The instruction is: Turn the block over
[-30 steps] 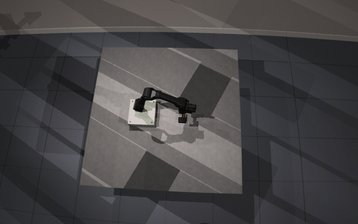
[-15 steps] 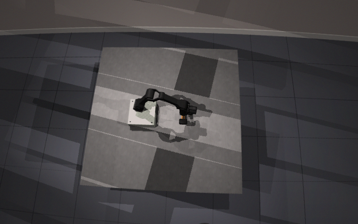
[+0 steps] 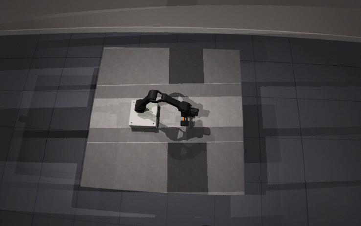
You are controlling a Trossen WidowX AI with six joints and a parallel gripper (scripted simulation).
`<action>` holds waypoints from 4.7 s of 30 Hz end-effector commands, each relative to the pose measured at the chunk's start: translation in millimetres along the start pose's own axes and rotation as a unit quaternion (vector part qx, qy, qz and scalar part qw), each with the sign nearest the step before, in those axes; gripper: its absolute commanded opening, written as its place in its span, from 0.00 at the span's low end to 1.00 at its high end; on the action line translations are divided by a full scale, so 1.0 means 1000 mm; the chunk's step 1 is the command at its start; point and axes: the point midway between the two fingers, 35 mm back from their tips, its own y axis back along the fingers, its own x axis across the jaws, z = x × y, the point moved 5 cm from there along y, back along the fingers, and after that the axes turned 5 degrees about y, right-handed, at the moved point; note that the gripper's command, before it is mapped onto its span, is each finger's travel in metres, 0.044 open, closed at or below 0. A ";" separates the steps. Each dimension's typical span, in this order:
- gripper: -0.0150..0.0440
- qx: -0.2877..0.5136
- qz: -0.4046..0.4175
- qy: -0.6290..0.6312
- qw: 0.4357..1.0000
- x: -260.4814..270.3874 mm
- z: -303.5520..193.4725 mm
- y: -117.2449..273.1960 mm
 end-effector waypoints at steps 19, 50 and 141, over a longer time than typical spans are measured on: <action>0.69 0.006 -0.001 -0.003 1.000 0.000 -0.003 -0.020; 0.25 -0.005 -0.001 -0.004 1.000 0.000 -0.004 0.009; 0.25 -0.533 -0.049 -0.002 0.845 0.006 -0.060 -0.064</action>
